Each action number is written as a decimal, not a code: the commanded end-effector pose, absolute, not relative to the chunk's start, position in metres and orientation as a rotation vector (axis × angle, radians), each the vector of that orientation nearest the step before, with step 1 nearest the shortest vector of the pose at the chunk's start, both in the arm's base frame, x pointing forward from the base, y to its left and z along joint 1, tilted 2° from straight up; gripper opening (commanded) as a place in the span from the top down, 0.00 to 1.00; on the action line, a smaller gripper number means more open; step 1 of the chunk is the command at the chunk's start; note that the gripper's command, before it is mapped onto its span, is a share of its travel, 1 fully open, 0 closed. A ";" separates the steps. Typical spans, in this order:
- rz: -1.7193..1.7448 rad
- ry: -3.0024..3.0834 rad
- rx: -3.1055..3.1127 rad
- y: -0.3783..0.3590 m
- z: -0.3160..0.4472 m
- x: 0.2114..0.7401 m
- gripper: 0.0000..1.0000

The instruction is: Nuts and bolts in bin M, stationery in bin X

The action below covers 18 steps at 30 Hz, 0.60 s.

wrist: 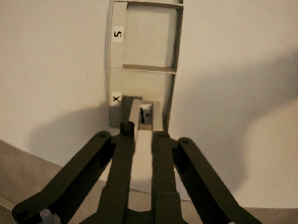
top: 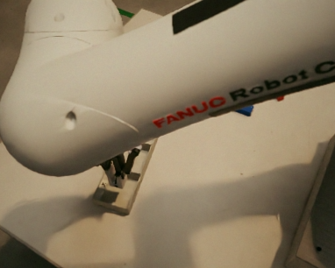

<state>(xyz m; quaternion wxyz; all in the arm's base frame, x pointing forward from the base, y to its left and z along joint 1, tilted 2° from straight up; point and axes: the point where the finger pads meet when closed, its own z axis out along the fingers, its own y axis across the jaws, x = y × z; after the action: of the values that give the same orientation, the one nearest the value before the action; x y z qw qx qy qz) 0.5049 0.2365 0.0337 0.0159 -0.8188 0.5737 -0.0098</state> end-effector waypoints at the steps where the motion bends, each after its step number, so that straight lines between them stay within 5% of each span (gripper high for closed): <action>1: -0.031 1.784 -2.546 0.237 0.030 0.505 0.85; 18: -0.031 1.784 -2.546 0.237 0.000 0.506 0.85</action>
<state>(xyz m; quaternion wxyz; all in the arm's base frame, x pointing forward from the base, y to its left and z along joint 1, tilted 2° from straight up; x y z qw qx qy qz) 0.5059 0.2370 0.0025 0.0159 -0.8188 0.5737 -0.0097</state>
